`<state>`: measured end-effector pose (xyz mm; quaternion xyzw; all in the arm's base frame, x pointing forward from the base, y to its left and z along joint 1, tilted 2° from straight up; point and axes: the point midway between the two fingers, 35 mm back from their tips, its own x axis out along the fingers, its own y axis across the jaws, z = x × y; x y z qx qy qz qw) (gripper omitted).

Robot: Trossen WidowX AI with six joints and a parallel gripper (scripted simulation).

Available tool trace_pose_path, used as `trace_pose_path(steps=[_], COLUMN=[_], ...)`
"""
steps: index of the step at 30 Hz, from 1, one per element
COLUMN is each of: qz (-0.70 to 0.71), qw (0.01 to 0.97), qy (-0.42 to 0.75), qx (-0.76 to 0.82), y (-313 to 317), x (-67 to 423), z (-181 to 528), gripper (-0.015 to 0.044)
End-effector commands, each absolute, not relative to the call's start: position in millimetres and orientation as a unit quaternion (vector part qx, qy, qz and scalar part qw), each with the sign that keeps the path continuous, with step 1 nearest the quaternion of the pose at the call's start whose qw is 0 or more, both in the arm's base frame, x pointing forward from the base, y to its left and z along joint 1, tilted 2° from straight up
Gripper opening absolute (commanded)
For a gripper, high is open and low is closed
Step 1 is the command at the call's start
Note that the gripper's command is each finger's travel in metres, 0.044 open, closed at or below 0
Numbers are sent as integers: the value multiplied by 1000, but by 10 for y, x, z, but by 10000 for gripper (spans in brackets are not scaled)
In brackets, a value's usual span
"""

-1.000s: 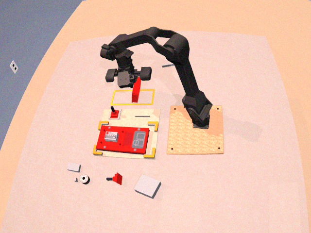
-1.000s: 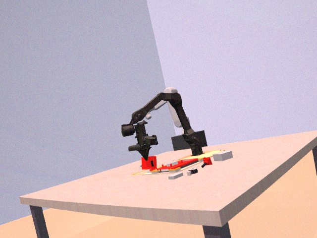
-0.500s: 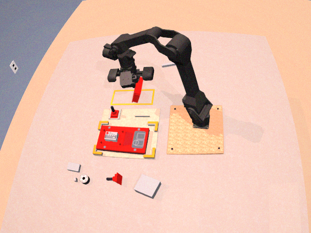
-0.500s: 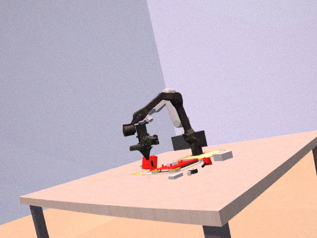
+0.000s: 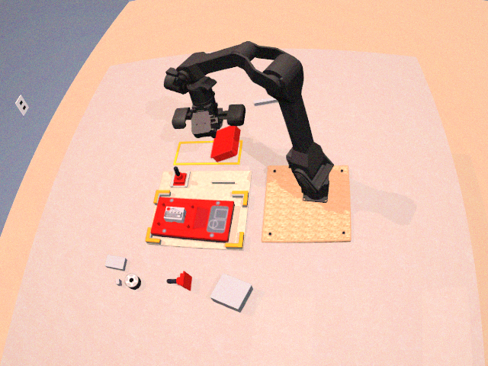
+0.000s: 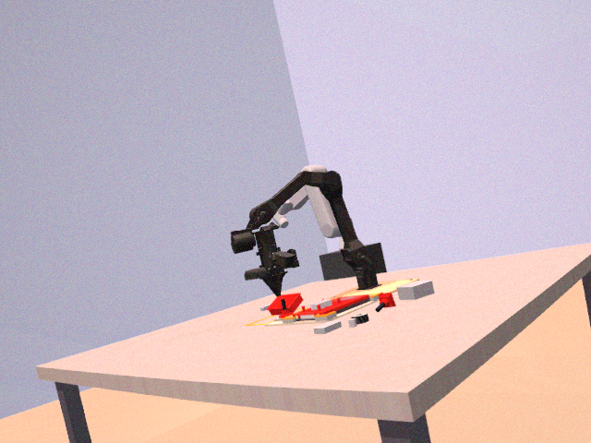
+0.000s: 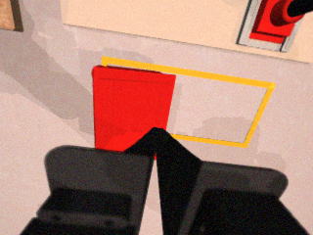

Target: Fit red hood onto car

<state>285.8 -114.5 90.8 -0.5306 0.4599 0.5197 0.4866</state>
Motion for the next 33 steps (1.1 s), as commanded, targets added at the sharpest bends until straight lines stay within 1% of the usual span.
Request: trace_pose_path(steps=[1, 4, 7, 30, 33], qz=[517, 517, 517, 512, 479], qw=[488, 488, 488, 489, 525], qy=[455, 455, 455, 457, 492], qx=[-536, -537, -536, -538, -502], y=[-1161, -1171, -1168, -1177, -1181], x=[2889, 2880, 2859, 2871, 2856], z=[1131, 1487, 1668, 1636, 1613], gripper=[0, 0, 0, 0, 79])
